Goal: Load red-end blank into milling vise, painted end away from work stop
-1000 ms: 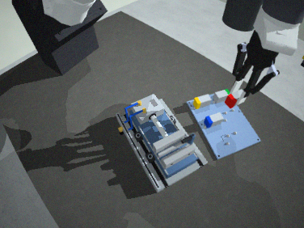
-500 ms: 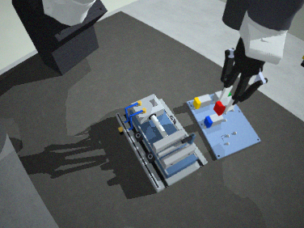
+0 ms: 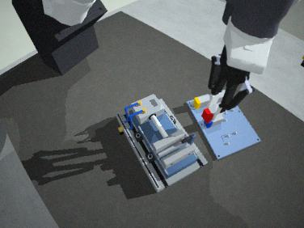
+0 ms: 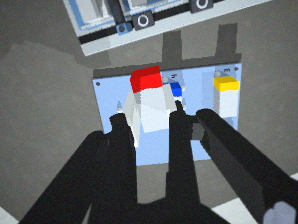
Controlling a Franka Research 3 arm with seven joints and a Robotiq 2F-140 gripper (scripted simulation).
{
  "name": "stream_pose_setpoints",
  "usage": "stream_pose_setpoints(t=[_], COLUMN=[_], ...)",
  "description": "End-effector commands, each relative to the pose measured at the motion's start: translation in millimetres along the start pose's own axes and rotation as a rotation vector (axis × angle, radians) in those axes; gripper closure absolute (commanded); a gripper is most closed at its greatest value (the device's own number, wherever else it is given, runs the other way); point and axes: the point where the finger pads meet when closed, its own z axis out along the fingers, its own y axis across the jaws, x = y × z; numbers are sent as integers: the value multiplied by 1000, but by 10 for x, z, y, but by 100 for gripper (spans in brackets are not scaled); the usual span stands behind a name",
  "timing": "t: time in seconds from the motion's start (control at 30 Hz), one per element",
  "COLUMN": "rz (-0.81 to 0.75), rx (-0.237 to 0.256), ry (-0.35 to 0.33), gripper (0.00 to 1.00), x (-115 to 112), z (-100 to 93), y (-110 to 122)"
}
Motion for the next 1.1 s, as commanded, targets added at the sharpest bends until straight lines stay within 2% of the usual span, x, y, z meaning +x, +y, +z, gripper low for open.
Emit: stream_pose_setpoints(t=[0.0,0.1,0.27,0.67,0.83,1.07], rz=[-52,-52,-52,-52,-52,-52], rx=[8,8,8,8,8,8], ry=[-4,-4,-4,-4,-4,-4], gripper=[100,100,100,100,100,100], x=[9,9,497,497,984,984], z=[-10,-10,4,4,15,15], y=[-25,-25,-87,-87,-154,-154])
